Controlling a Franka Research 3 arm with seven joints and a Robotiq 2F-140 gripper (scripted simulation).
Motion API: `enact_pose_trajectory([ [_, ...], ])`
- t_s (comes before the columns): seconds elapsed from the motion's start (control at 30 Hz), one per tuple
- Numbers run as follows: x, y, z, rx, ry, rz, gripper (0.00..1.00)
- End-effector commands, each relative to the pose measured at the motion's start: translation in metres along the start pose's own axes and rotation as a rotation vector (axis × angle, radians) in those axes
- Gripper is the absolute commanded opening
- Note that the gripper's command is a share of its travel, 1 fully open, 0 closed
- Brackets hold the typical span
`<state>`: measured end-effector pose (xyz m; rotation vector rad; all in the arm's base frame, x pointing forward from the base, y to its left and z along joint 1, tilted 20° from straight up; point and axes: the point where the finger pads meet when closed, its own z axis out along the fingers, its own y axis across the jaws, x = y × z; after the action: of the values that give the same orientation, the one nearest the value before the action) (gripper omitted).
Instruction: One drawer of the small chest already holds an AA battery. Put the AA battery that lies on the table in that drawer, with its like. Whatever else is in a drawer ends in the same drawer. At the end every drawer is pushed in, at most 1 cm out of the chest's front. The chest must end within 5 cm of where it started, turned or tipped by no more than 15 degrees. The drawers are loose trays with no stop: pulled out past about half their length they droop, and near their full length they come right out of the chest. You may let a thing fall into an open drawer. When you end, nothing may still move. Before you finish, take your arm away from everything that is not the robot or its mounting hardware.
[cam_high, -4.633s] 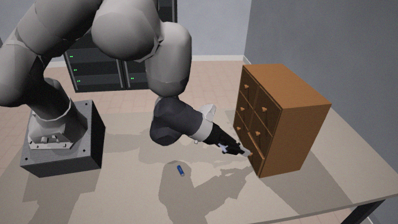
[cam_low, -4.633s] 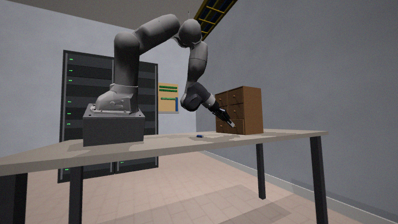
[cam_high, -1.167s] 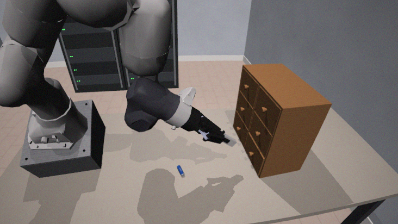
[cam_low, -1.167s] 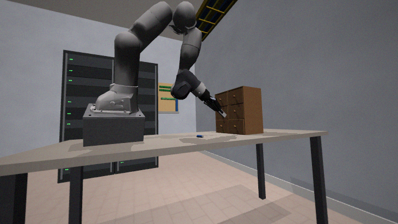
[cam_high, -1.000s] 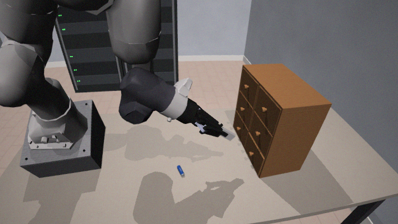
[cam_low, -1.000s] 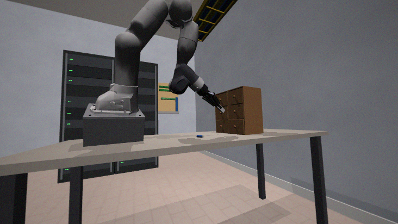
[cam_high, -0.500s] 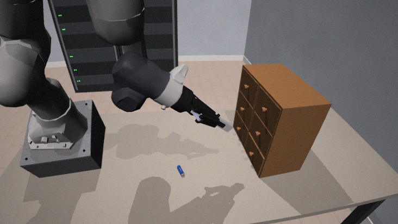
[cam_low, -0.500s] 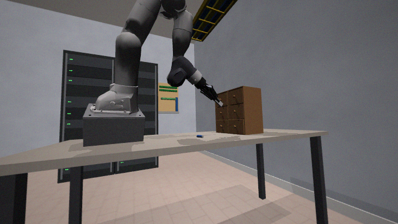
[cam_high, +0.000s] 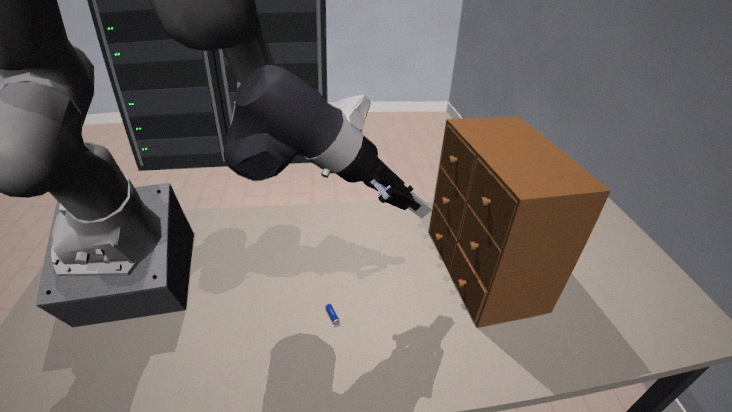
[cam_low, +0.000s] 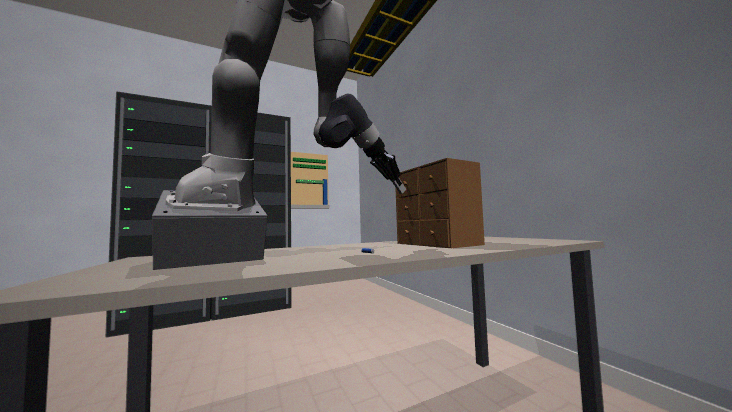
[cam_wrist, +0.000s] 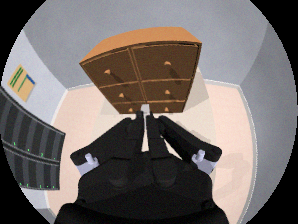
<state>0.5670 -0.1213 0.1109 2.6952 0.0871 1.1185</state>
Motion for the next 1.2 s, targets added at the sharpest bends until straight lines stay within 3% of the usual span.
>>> enact_pose_trajectory([
  [0.0, -0.017, -0.020, 0.009, 0.075, -0.125, 0.045, 0.00],
  [0.17, -0.016, -0.029, 0.007, 0.099, -0.167, 0.048, 0.00],
  [0.2, -0.016, -0.037, 0.003, 0.120, -0.213, 0.049, 0.00],
  [0.27, -0.016, -0.037, 0.003, 0.120, -0.213, 0.049, 0.00],
  [0.3, -0.016, -0.043, -0.001, 0.134, -0.257, 0.049, 0.00],
  [0.6, -0.017, -0.048, -0.009, 0.143, -0.315, 0.046, 0.00],
  [1.17, -0.017, -0.049, -0.011, 0.144, -0.328, 0.045, 0.00],
])
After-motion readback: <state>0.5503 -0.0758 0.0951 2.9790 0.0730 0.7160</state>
